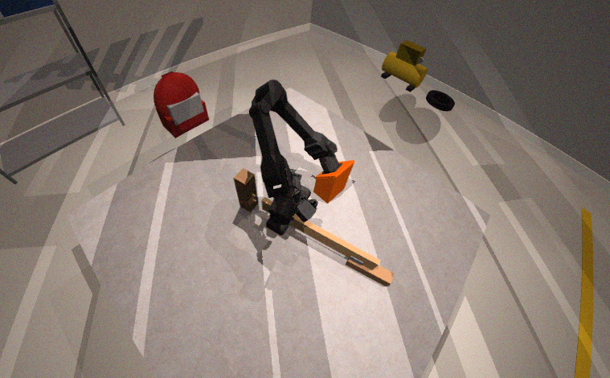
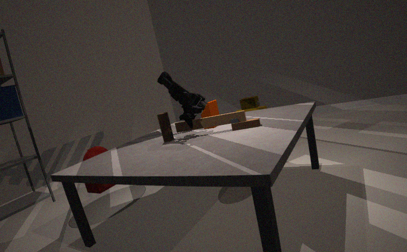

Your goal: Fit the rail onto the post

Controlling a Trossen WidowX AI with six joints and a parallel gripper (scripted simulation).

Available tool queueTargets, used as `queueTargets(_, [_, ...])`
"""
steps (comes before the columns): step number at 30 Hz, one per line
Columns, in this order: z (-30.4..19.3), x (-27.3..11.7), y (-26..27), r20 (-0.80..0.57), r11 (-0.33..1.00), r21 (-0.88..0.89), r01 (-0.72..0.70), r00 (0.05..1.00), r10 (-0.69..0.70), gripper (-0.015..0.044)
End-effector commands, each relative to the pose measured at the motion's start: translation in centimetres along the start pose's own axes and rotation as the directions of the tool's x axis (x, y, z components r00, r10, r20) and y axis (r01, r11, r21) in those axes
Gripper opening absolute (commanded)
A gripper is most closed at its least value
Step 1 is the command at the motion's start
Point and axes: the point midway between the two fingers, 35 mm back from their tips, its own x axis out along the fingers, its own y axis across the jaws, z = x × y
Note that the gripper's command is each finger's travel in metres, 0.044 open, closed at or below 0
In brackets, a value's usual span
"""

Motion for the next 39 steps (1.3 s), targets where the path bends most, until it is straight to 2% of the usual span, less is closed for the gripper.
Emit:
queueTargets(1, [-0.1, 0.0, 0.0, 0.001, 1.000, -0.004, 0.003, 1.000, -0.003, 0.0000])
queueTargets(39, [-1.3, -0.1, -0.1, 0.000, 1.000, -0.004, 0.003, 1.000, -0.003, 0.0000])
